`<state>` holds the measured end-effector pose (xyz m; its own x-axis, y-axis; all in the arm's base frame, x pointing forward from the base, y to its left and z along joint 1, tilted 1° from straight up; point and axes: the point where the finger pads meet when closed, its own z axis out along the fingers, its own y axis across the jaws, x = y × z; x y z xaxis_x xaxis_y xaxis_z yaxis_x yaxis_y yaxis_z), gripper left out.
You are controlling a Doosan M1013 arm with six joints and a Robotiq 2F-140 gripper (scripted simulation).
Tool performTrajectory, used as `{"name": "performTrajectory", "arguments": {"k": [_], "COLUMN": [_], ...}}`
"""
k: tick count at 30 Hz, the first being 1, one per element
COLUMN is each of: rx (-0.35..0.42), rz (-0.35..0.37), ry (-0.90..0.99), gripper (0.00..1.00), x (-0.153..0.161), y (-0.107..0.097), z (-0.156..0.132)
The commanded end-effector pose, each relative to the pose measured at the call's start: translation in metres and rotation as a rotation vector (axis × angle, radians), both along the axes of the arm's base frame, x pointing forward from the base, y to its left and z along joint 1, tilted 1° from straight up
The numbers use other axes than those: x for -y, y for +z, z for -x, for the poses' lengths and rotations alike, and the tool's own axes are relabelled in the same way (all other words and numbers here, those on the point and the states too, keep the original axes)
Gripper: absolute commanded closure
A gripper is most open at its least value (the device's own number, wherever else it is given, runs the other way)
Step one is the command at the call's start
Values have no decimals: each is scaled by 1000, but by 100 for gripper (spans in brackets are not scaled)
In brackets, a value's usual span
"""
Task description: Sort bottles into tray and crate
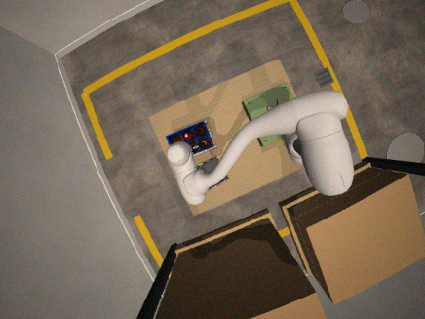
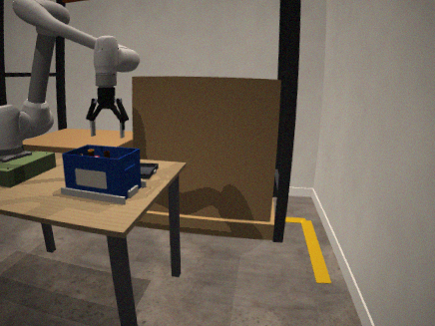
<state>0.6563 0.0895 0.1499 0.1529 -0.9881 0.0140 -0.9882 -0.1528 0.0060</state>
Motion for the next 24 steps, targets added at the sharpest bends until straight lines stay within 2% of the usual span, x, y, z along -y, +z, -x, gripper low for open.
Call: {"name": "performTrajectory", "arguments": {"k": [1,24], "rx": [-2,0], "rz": [-3,0], "ry": [-1,0], "gripper": [0,0], "x": [-5,-4], "y": [-3,-1], "z": [5,4]}}
